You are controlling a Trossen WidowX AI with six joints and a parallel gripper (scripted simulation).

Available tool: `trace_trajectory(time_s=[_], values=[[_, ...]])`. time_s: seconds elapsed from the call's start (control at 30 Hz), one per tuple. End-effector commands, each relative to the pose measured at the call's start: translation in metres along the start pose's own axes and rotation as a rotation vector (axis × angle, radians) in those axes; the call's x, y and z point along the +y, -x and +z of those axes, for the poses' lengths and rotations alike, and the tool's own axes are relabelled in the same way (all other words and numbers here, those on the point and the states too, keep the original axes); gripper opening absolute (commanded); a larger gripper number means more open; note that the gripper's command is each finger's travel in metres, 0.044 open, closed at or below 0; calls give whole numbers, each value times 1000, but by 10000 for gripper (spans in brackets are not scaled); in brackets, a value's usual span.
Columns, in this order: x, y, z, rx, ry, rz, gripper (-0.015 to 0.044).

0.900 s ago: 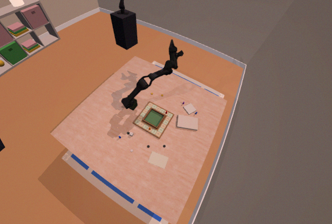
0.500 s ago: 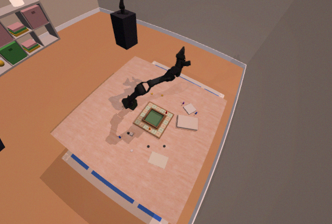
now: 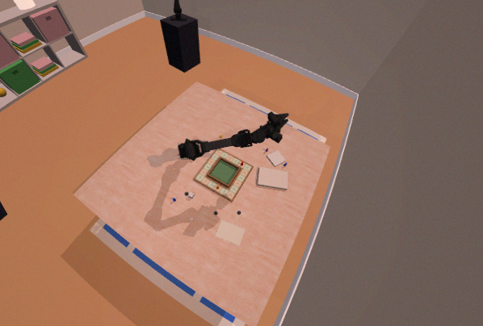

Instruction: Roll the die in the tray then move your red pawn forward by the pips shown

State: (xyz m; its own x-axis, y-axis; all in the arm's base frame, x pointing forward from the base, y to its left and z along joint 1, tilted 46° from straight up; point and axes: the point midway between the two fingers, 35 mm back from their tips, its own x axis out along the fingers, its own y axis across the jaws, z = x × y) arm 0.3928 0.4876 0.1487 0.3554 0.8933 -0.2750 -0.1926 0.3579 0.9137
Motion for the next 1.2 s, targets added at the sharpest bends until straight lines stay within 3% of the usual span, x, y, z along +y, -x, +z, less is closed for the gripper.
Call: trace_trajectory(time_s=[0.0, 0.3, 0.57, 0.87, 1.17], values=[[-24, 41, 44, -110, 84, -162, 275], [-74, 169, 119, -272, 287, -596, 275], [-111, 302, 135, -248, 431, -1017, 275], [-136, 452, 103, -34, 530, -1470, 275], [-138, 582, 33, 382, 539, -1838, 275]])
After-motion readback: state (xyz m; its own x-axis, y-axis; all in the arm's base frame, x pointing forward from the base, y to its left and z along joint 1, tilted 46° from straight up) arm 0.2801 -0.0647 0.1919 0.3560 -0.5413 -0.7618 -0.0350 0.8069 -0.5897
